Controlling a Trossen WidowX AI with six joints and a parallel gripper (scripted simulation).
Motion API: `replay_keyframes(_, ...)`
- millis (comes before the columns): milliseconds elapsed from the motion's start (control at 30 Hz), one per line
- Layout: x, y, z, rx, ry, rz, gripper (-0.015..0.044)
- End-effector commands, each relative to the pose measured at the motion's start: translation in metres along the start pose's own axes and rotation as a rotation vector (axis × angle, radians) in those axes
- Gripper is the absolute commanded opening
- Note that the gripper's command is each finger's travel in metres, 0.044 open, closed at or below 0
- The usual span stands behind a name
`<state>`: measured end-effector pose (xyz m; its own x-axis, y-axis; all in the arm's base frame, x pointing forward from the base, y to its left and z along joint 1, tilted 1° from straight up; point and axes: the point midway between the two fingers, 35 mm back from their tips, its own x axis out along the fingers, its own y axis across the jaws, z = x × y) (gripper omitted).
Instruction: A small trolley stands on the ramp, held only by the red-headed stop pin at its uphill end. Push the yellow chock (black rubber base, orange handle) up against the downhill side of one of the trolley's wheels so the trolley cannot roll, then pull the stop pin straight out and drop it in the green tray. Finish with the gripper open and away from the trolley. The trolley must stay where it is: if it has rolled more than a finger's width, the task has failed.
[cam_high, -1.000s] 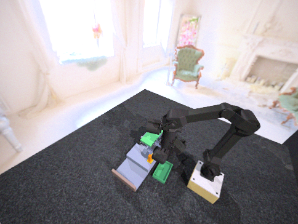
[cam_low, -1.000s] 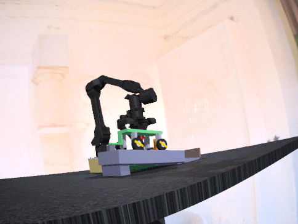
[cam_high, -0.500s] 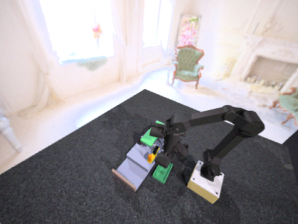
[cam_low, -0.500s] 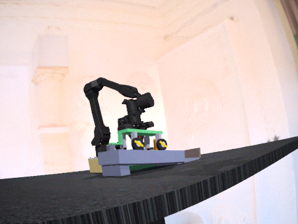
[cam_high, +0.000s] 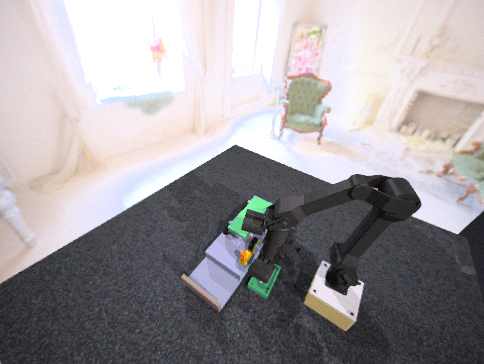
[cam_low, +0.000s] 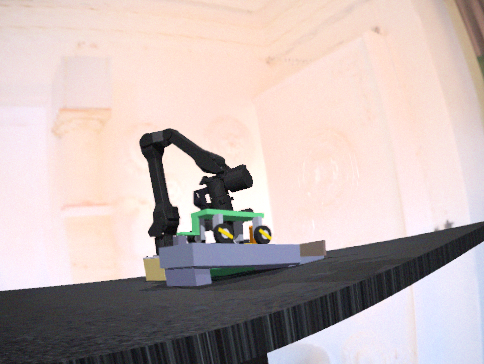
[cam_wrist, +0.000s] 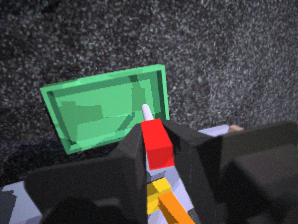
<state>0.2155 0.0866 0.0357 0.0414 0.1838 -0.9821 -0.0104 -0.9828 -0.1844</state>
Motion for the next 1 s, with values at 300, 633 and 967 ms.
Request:
replay_keyframes(300, 0.018, -0.007, 0.002, 0.001, -0.003, -0.009, 0.0079)
replay_keyframes(633, 0.019, 0.000, 0.002, 0.001, -0.003, -0.008, 0.0190)
replay_keyframes(967, 0.020, 0.007, 0.002, 0.001, -0.003, -0.008, 0.0190)
